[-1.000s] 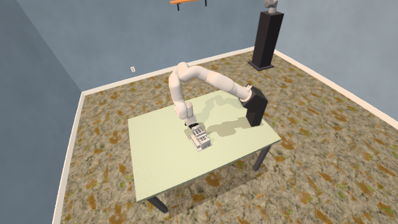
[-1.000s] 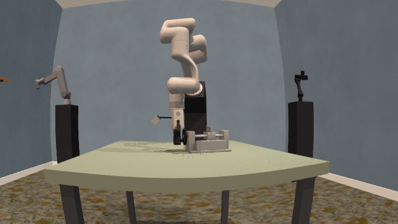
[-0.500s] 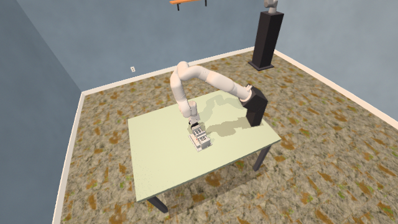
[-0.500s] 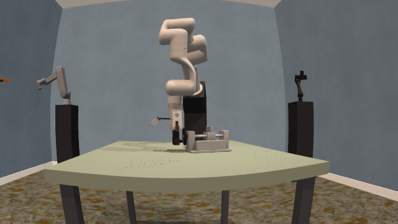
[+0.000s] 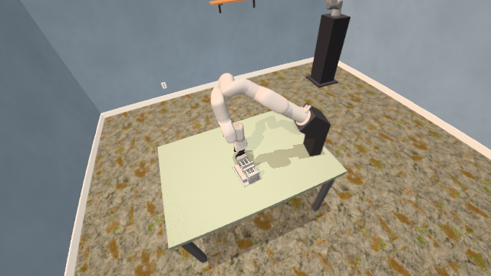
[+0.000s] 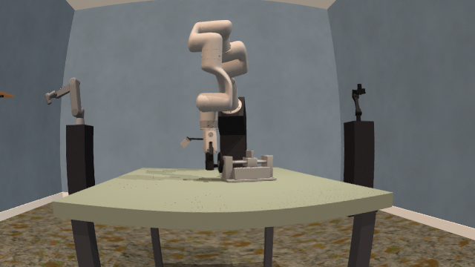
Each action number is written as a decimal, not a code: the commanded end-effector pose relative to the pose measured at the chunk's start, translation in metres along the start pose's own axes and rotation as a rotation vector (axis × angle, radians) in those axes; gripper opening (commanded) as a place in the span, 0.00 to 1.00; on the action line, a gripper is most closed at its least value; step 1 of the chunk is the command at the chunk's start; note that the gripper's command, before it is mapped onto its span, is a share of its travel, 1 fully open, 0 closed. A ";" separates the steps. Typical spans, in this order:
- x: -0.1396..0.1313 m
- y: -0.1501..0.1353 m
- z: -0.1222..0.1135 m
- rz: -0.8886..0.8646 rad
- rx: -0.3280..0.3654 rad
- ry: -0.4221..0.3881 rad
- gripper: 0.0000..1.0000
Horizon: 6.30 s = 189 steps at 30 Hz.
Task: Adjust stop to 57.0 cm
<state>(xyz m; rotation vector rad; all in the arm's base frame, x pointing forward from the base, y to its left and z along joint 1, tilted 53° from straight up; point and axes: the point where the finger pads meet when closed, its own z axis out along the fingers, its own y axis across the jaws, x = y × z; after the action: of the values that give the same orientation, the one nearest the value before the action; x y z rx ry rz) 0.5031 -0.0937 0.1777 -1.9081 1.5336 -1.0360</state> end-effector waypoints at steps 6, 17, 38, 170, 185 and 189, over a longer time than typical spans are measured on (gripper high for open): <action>0.000 0.003 -0.007 0.001 -0.001 0.001 0.06; 0.000 0.003 -0.015 0.001 -0.001 0.001 0.06; 0.000 -0.002 -0.031 0.001 -0.001 0.001 0.06; 0.000 -0.048 -0.035 0.001 -0.001 0.001 0.06; 0.000 -0.054 -0.026 0.001 -0.001 0.001 0.06; 0.000 -0.055 -0.023 0.001 -0.001 0.001 0.06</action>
<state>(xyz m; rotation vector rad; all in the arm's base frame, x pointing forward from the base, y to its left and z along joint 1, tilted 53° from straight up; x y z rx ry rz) 0.5158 -0.0774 0.2339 -1.9073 1.5353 -1.0388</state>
